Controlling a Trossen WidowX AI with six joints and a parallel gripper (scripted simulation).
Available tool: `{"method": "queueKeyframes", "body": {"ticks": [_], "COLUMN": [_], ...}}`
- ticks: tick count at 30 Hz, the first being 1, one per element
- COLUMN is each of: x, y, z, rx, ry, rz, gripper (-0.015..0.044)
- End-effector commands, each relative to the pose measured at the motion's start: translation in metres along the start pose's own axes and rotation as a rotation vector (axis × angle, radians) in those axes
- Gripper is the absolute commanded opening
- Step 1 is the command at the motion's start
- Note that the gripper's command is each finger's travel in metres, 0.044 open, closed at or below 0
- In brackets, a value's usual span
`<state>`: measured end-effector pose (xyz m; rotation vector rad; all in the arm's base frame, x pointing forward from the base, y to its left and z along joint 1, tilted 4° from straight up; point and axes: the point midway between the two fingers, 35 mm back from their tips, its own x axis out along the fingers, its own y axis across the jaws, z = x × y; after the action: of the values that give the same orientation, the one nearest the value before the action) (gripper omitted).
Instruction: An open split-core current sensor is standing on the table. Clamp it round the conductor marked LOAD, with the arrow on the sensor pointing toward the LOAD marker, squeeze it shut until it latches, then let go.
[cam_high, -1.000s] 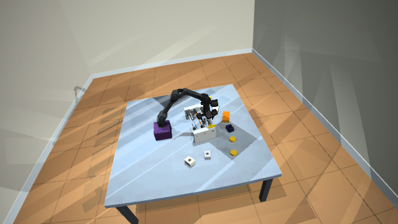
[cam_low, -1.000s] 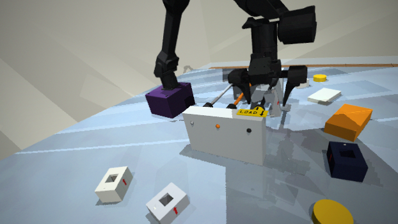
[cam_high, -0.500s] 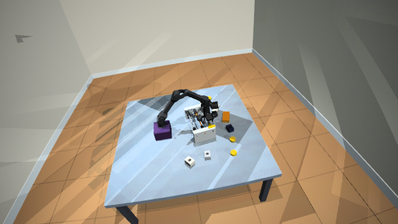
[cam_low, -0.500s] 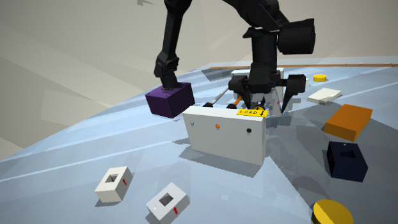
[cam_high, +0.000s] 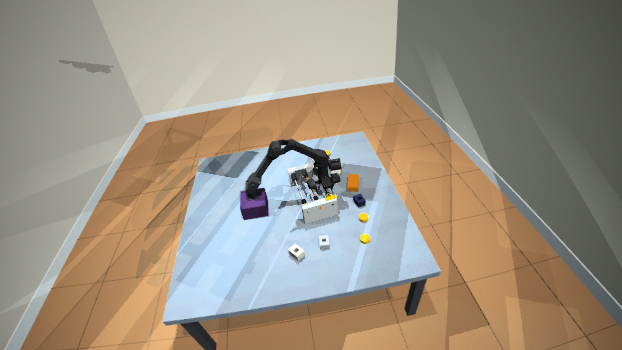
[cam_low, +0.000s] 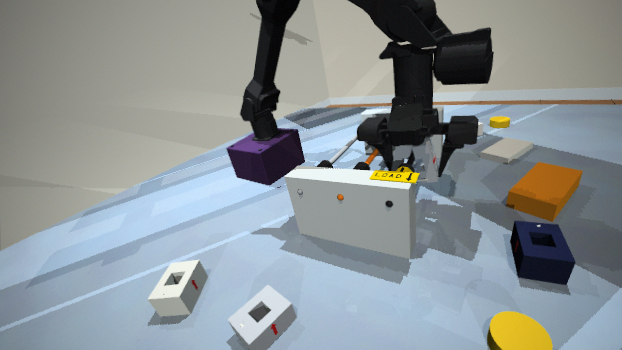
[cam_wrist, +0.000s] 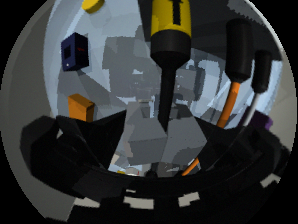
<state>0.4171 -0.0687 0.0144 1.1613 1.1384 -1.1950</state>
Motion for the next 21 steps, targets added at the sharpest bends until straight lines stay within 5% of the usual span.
{"method": "queueKeyframes", "body": {"ticks": [1, 5, 16, 21], "x": [-0.0006, -0.0006, -0.0006, -0.0006], "y": [0.0003, 0.0003, 0.0003, 0.0003], "z": [0.0001, 0.0001, 0.0001, 0.0001], "rx": [0.000, 0.000, 0.000, 0.000], "ry": [0.000, 0.000, 0.000, 0.000], "rz": [0.002, 0.002, 0.002, 0.002], "gripper": [0.0313, 0.0287, 0.0000, 0.0000]}}
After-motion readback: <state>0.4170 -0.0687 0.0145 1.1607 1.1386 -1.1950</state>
